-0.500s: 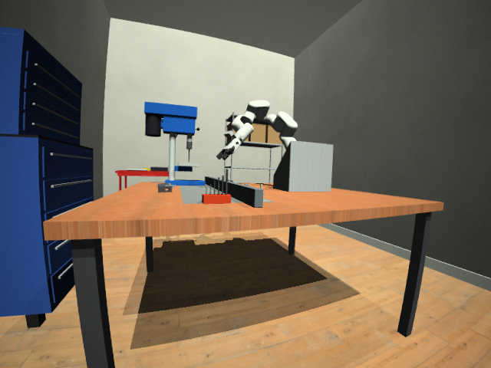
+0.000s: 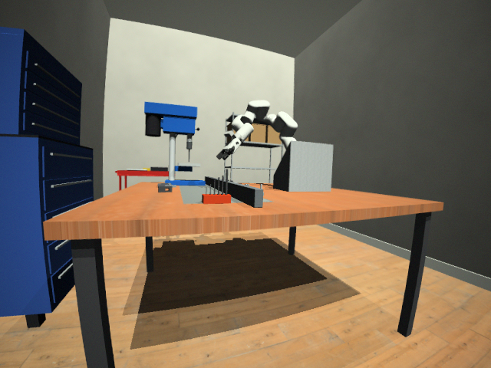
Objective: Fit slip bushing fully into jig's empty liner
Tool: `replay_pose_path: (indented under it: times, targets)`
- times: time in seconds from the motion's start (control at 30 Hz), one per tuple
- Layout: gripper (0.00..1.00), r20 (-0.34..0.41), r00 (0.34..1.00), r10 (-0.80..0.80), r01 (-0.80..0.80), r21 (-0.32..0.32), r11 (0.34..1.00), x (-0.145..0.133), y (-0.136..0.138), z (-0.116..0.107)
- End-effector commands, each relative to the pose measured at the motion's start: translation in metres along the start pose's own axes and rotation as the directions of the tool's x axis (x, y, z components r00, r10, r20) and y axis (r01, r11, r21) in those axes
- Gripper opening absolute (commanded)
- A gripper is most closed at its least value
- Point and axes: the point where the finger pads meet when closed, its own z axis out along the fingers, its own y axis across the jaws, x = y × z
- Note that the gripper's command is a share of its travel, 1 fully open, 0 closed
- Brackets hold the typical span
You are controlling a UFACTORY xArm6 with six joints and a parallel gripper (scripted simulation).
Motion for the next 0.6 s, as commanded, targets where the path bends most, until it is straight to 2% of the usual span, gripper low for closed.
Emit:
replay_pose_path:
  times: [0.0,0.17,0.27,0.33,0.43,0.47,0.57]
  targets:
    - [1.00,-0.003,1.000,0.001,-0.001,-0.001,1.000,0.002,0.000,0.000]
    - [1.00,0.012,1.000,0.008,-0.008,-0.001,1.000,0.001,-0.003,0.000]
    - [1.00,0.066,0.997,0.031,-0.031,-0.001,1.000,-0.002,-0.017,0.002]
    - [1.00,0.127,0.990,0.054,-0.054,-0.002,0.999,-0.007,-0.033,0.003]
    - [1.00,0.165,0.984,0.065,-0.066,-0.003,0.998,-0.011,-0.043,0.004]
    - [1.00,0.207,0.975,0.077,-0.078,-0.004,0.997,-0.015,-0.054,0.003]
    - [1.00,0.207,0.975,0.077,-0.078,-0.004,0.997,-0.015,-0.054,0.003]
